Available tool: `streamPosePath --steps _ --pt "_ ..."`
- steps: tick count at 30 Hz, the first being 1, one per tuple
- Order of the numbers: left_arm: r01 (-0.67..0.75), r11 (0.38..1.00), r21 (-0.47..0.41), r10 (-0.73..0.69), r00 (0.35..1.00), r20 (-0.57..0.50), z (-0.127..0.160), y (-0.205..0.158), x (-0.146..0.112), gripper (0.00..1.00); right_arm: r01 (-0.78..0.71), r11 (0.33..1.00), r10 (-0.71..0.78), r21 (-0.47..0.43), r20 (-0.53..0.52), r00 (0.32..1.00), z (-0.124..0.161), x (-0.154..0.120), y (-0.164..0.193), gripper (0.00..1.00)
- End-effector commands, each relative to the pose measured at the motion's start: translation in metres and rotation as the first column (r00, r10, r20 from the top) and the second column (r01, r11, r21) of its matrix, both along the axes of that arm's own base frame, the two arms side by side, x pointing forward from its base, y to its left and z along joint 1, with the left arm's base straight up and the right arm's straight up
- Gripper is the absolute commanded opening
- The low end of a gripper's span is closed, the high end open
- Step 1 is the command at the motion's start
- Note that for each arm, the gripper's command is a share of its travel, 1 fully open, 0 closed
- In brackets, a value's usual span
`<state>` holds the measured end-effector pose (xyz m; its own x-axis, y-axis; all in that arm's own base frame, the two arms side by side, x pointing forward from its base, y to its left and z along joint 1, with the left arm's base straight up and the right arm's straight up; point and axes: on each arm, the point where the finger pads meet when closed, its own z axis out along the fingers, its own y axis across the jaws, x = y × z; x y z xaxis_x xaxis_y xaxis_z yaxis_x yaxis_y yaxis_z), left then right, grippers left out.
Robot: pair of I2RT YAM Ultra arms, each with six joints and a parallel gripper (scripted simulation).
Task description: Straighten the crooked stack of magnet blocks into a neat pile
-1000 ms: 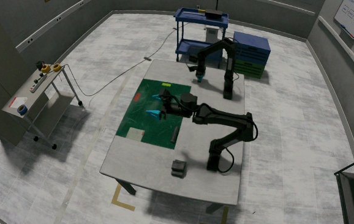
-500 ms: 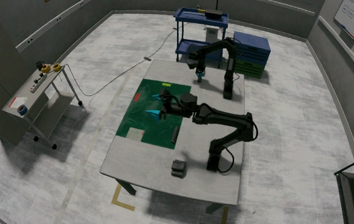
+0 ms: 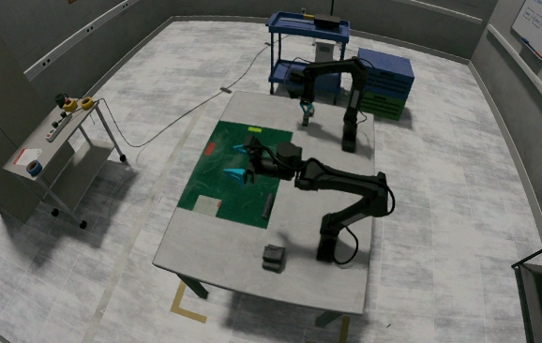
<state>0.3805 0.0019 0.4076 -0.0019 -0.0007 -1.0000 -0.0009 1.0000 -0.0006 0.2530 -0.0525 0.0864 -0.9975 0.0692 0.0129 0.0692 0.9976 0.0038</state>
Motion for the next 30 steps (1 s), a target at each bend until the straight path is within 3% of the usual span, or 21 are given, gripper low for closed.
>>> streamPosePath --steps 1,8,9,13,16,18,19,21,22,25,26,28,30 --pt "0.001 1.0 0.009 -0.002 1.0 0.027 0.018 -0.002 -0.009 1.0 0.01 1.0 -0.01 0.0 -0.032 0.999 0.004 -0.009 0.0 0.77" --pt "0.001 1.0 0.009 -0.002 1.0 0.027 0.018 -0.002 -0.009 1.0 0.01 1.0 -0.01 0.007 -0.067 0.998 -0.008 -0.019 0.002 0.77" --pt "0.001 1.0 0.009 -0.002 1.0 0.027 0.018 -0.002 -0.009 1.0 0.065 0.998 -0.065 -0.001 -0.066 0.996 -0.007 -0.02 0.0 0.63" --pt "0.001 1.0 0.009 -0.002 1.0 0.027 0.018 -0.002 -0.009 1.0 0.32 0.947 -0.32 -0.015 0.0 0.948 0.006 -0.007 0.001 0.63" --pt "0.001 1.0 0.009 -0.002 1.0 0.027 0.018 -0.002 -0.009 1.0 0.54 0.842 -0.54 -0.014 0.011 0.842 0.0 -0.008 0.002 0.63" --pt "0.001 1.0 0.009 -0.002 1.0 0.027 0.018 -0.002 -0.009 1.0 0.54 0.842 -0.54 -0.014 0.011 0.842 0.0 -0.008 0.002 0.63" --pt "0.001 1.0 0.009 -0.002 1.0 0.027 0.018 -0.002 -0.009 1.0 0.635 0.772 -0.635 -0.012 0.019 0.772 0.001 -0.003 0.0 0.63" --pt "0.001 1.0 0.009 -0.002 1.0 0.027 0.018 -0.002 -0.009 1.0 0.613 0.79 -0.613 -0.015 0.012 0.79 -0.001 -0.008 0.003 0.63" --pt "0.001 1.0 0.009 -0.002 1.0 0.027 0.018 -0.002 -0.009 1.0 0.647 0.762 -0.647 -0.015 0.013 0.763 -0.001 -0.008 0.003 0.63" --pt "0.001 1.0 0.009 -0.002 1.0 0.027 0.018 -0.002 -0.009 1.0 0.825 0.565 -0.825 -0.008 0.023 0.565 -0.001 -0.006 0.002 0.63" --pt "0.001 1.0 0.009 -0.002 1.0 0.027 0.018 -0.002 -0.009 1.0 0.808 0.59 -0.807 -0.007 0.024 0.59 -0.001 -0.006 0.003 0.63" --pt "0.001 1.0 0.009 -0.002 1.0 0.027 0.018 -0.002 -0.009 1.0 0.835 0.55 -0.835 -0.006 0.026 0.55 -0.001 -0.004 0.002 0.63" --pt "0.001 1.0 0.009 -0.002 1.0 0.027 0.018 -0.002 -0.009 1.0 0.921 0.39 -0.92 0.003 0.033 0.39 -0.001 -0.003 0.002 0.63"
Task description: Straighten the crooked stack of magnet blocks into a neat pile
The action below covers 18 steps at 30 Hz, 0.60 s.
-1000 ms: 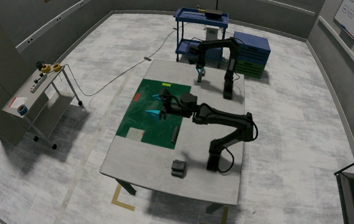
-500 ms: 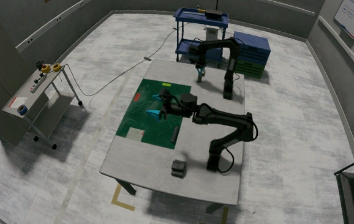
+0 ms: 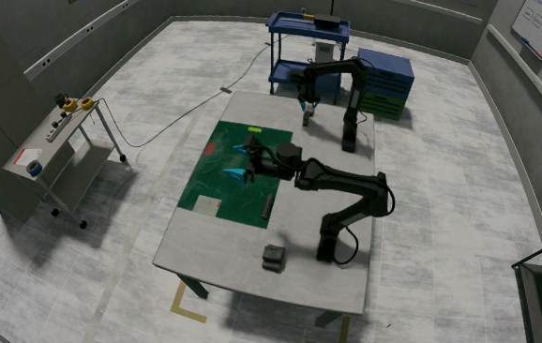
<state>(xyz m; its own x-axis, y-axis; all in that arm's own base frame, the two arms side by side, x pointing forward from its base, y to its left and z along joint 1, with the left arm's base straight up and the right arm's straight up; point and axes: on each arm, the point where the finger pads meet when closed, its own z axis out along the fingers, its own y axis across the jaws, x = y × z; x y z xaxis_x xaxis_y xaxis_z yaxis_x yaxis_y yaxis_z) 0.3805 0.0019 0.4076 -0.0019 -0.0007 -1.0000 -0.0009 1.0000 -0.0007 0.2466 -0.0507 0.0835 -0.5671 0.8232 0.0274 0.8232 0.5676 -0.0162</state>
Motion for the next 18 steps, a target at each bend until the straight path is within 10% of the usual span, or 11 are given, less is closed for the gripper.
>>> streamPosePath --steps 1,6,13,18 --pt "0.001 1.0 0.009 -0.002 1.0 0.027 0.0181 -0.002 -0.0089 1.0 0.342 0.94 -0.34 -0.022 0.048 0.939 0.0018 0.0028 0.0001 0.63" --pt "0.001 1.0 0.009 -0.002 1.0 0.027 0.018 -0.002 -0.0089 1.0 0.36 0.933 -0.358 -0.021 0.056 0.932 0.0034 0.0065 -0.0015 0.63" --pt "0.001 1.0 0.009 -0.002 1.0 0.027 0.0181 -0.002 -0.0089 1.0 0.704 0.71 -0.702 -0.008 0.072 0.708 0.0015 0.0072 -0.0011 0.63" --pt "0.001 1.0 0.009 -0.002 1.0 0.027 0.018 -0.002 -0.0089 1.0 0.622 0.783 -0.62 -0.014 0.077 0.781 0.0029 0.008 -0.0026 0.63"
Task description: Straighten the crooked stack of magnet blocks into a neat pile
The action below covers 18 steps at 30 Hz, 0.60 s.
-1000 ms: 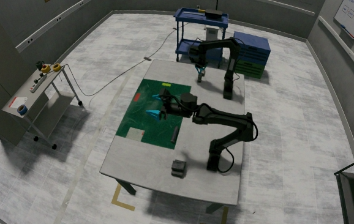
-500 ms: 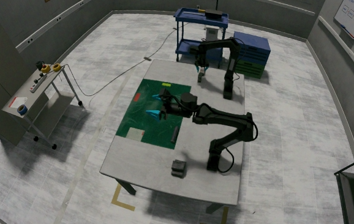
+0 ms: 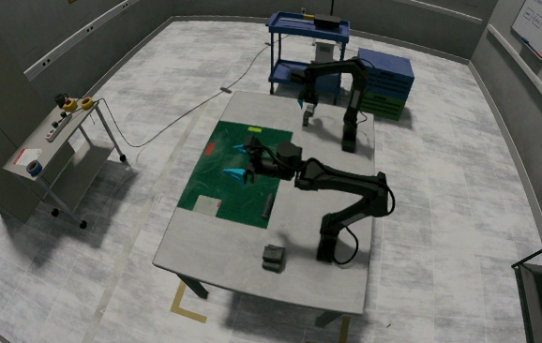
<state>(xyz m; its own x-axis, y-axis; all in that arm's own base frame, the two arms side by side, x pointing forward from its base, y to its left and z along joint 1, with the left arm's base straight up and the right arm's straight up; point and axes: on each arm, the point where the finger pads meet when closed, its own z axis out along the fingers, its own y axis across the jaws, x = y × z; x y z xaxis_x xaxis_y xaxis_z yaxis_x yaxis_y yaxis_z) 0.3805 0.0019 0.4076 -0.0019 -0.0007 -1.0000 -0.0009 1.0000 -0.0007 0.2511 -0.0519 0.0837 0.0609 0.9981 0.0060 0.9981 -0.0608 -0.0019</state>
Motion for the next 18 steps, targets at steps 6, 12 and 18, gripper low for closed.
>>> streamPosePath --steps 6,12,18 --pt "0.001 1.0 0.009 -0.002 1.0 0.027 0.018 -0.002 -0.009 1.0 0.03 0.999 -0.029 -0.034 0.03 0.999 0.001 0.002 -0.007 0.63" --pt "0.001 1.0 0.009 -0.002 1.0 0.027 0.018 -0.002 -0.009 1.0 0.022 0.999 -0.021 -0.032 0.023 1.0 -0.025 0.006 -0.009 0.63" --pt "0.001 1.0 0.009 -0.002 1.0 0.027 0.018 -0.002 -0.009 1.0 -0.002 0.999 0.002 -0.032 0.025 1.0 -0.046 0.008 -0.005 0.63"
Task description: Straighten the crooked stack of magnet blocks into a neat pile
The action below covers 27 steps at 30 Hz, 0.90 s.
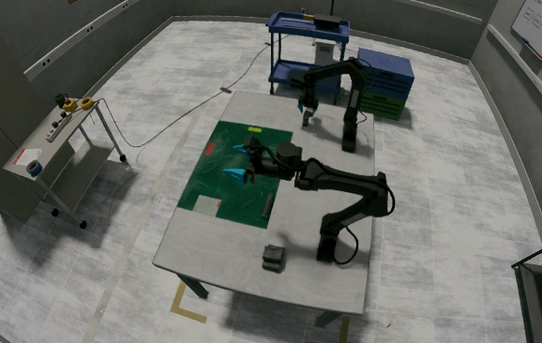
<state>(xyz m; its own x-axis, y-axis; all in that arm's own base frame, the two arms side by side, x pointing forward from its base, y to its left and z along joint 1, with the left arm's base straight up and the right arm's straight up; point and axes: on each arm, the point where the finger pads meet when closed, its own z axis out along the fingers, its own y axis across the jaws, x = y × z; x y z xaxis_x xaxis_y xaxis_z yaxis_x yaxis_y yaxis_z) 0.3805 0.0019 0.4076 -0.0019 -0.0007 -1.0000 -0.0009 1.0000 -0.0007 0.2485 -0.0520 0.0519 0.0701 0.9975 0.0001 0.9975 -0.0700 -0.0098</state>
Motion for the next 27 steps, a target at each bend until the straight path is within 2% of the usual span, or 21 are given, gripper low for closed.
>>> streamPosePath --steps 1,5,14,15,17,20,21,23,27 --pt "0.001 1.0 0.009 -0.002 1.0 0.027 0.018 -0.002 -0.009 1.0 -0.008 1.0 0.008 -0.021 0.004 1.0 -0.013 0.004 -0.003 0.63" --pt "0.001 1.0 0.009 -0.002 1.0 0.027 0.018 -0.002 -0.009 1.0 -0.026 0.999 0.027 -0.028 0.036 0.999 -0.024 0.012 -0.001 0.63" --pt "0.001 1.0 0.009 -0.002 1.0 0.027 0.018 -0.002 -0.009 1.0 0.0 1.0 0.0 -0.024 0.03 1.0 -0.055 0.009 -0.008 0.63" --pt "0.001 1.0 0.009 -0.002 1.0 0.027 0.018 -0.002 -0.009 1.0 -0.011 1.0 0.012 -0.021 0.017 1.0 -0.049 0.008 -0.005 0.63" --pt "0.001 1.0 0.009 -0.002 1.0 0.027 0.018 -0.002 -0.009 1.0 -0.007 1.0 0.009 -0.03 0.06 0.998 -0.036 0.023 -0.004 0.63" --pt "0.001 1.0 0.009 -0.002 1.0 0.027 0.018 -0.002 -0.009 1.0 0.0 1.0 0.001 -0.029 0.051 0.999 -0.039 0.022 -0.008 0.63" --pt "0.001 1.0 0.009 -0.002 1.0 0.027 0.018 -0.002 -0.009 1.0 -0.004 1.0 0.005 -0.025 0.037 0.999 -0.042 0.01 -0.006 0.63" --pt "0.001 1.0 0.009 -0.002 1.0 0.027 0.018 -0.002 -0.009 1.0 0.002 1.0 -0.001 -0.025 0.035 0.999 -0.041 0.004 -0.003 0.63" --pt "0.001 1.0 0.009 -0.002 1.0 0.027 0.018 -0.002 -0.009 1.0 -0.005 1.0 0.006 -0.028 0.05 0.999 -0.037 0.009 -0.003 0.63"
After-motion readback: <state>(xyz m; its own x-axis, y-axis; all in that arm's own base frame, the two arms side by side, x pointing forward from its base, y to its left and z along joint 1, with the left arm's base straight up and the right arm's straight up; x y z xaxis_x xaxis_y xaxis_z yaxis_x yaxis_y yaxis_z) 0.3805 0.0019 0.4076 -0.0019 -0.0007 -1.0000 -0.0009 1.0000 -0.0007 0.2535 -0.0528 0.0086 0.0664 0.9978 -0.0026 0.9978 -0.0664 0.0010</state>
